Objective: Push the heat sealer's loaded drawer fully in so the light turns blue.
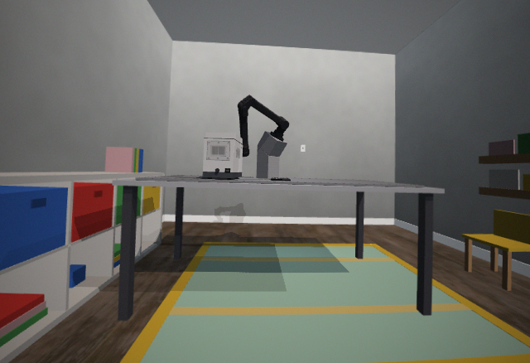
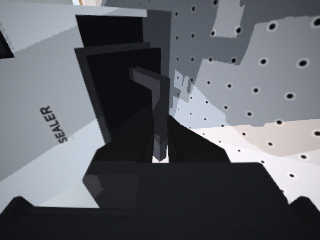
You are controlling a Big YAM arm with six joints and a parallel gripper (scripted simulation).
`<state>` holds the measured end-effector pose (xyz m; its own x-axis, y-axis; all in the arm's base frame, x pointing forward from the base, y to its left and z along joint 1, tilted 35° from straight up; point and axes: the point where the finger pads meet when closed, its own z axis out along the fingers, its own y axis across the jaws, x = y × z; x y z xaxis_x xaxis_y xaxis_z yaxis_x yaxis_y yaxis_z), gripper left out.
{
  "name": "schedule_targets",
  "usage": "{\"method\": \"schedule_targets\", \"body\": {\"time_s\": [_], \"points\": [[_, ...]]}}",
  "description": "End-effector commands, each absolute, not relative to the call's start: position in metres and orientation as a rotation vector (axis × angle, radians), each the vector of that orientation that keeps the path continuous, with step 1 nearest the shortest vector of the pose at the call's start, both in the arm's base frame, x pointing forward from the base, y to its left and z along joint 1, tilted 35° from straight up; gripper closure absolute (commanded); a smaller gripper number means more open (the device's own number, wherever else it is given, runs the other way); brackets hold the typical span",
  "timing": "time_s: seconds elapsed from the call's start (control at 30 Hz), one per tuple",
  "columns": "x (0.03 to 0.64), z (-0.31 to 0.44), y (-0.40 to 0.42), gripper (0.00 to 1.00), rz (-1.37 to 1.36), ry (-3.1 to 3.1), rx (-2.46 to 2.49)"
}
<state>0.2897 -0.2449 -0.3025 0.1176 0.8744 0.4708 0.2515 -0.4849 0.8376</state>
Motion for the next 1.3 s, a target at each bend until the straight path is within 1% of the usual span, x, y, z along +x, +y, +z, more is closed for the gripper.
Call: {"method": "schedule_targets", "body": {"time_s": [0.0, 0.13, 1.27], "points": [[0.291, -0.299, -0.246, 1.0, 1.393, 1.087, 1.817], [0.301, -0.292, -0.251, 1.0, 1.398, 1.105, 1.783], [0.308, -0.289, -0.254, 1.0, 1.397, 1.104, 1.783]]}}
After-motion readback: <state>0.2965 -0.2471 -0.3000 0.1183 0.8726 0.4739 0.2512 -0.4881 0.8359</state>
